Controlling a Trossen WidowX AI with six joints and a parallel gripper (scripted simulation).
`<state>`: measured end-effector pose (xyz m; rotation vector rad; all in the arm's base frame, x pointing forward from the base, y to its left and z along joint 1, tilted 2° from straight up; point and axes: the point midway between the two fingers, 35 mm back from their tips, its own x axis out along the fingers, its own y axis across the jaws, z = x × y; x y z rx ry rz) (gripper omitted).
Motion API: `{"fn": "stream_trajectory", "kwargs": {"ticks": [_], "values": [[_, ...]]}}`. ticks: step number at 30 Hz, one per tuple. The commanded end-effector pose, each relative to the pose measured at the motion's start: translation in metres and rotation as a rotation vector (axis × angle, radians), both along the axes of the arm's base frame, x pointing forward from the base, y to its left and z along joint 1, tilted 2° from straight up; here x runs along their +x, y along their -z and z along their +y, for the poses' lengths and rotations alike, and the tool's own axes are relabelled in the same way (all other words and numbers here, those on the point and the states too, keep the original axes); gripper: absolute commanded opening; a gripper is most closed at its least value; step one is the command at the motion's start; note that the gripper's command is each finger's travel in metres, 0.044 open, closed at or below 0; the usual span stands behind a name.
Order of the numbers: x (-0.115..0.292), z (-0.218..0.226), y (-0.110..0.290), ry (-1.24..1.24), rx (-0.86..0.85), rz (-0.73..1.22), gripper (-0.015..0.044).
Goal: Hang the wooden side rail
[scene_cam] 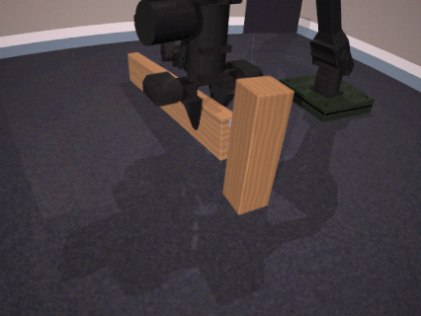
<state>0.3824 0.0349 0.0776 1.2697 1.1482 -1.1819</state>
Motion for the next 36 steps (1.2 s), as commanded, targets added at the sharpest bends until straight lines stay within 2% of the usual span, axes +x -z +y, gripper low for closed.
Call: {"fn": "stream_trajectory", "kwargs": {"ticks": [1, 36], "values": [[0.0024, 0.0016, -0.0041, 0.003, 0.003, -0.011, 0.0], [0.0012, 0.0057, -0.0025, 0.003, 0.003, -0.011, 0.0]]}}
